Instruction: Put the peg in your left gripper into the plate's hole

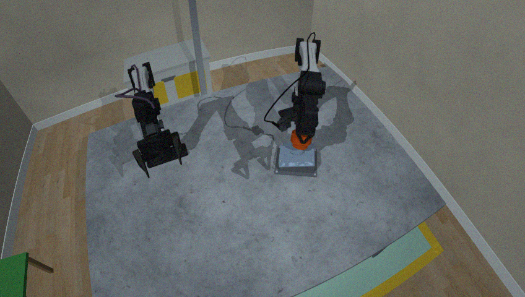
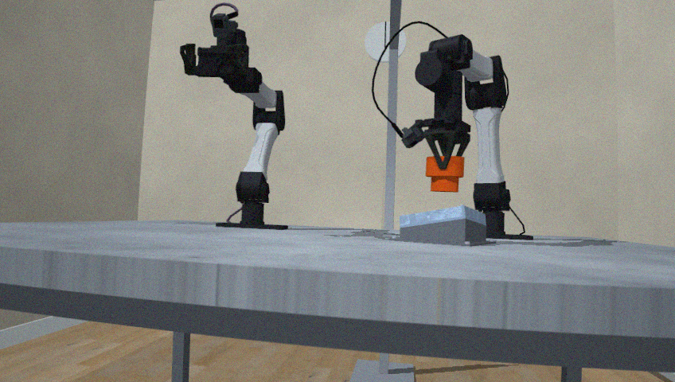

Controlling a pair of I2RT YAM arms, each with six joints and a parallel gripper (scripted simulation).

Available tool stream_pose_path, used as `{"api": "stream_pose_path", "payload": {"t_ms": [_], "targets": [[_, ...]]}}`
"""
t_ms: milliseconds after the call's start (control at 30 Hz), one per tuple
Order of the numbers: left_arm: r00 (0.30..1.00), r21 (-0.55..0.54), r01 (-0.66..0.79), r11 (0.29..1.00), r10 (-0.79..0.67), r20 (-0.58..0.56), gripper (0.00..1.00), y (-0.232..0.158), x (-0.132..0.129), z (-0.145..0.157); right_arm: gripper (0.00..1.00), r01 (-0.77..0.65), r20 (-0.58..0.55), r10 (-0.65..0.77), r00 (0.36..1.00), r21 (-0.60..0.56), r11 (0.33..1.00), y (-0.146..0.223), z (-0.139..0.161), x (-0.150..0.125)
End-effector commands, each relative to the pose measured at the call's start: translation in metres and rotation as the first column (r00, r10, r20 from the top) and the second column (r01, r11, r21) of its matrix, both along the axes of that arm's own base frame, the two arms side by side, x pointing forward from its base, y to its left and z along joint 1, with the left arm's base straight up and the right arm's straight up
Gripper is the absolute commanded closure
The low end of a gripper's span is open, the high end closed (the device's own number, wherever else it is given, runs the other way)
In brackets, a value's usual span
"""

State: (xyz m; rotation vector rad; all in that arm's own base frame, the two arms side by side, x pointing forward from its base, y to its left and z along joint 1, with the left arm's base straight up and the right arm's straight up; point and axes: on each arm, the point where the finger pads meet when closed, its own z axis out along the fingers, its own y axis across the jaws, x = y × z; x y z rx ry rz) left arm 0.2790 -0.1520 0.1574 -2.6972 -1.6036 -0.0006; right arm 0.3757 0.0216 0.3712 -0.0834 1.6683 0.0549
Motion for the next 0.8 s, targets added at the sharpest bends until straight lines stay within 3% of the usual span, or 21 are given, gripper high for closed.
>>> {"api": "stream_pose_path", "payload": {"t_ms": [0,200,267,333,533,767], "targets": [[0.996,-0.017,-0.018,1.000,0.019,0.091,0.60,-0.001,0.008,0.029,0.00,-0.077,0.004,0.077,0.997,0.008,0.997,0.024,0.003,-0.014],[0.980,0.047,-0.048,0.998,0.038,0.193,0.60,-0.004,-0.003,0.031,0.00,-0.303,-0.049,0.305,0.951,0.031,0.952,0.098,-0.011,-0.053],[0.980,0.047,-0.048,0.998,0.038,0.193,0.60,-0.004,-0.003,0.031,0.00,-0.303,-0.049,0.305,0.951,0.031,0.952,0.098,-0.011,-0.053],[0.974,0.053,-0.043,0.998,0.030,0.223,0.60,-0.008,-0.007,0.032,0.00,-0.375,-0.064,0.376,0.924,0.036,0.926,0.120,-0.016,-0.071],[0.962,0.071,-0.013,0.997,-0.006,0.271,0.60,-0.016,-0.021,0.023,0.00,-0.632,-0.104,0.634,0.766,0.057,0.773,0.187,-0.031,-0.147],[0.967,0.091,0.006,0.996,-0.029,0.253,0.60,-0.012,-0.029,0.007,0.00,-0.811,-0.137,0.812,0.568,0.075,0.580,0.223,-0.046,-0.221]]}}
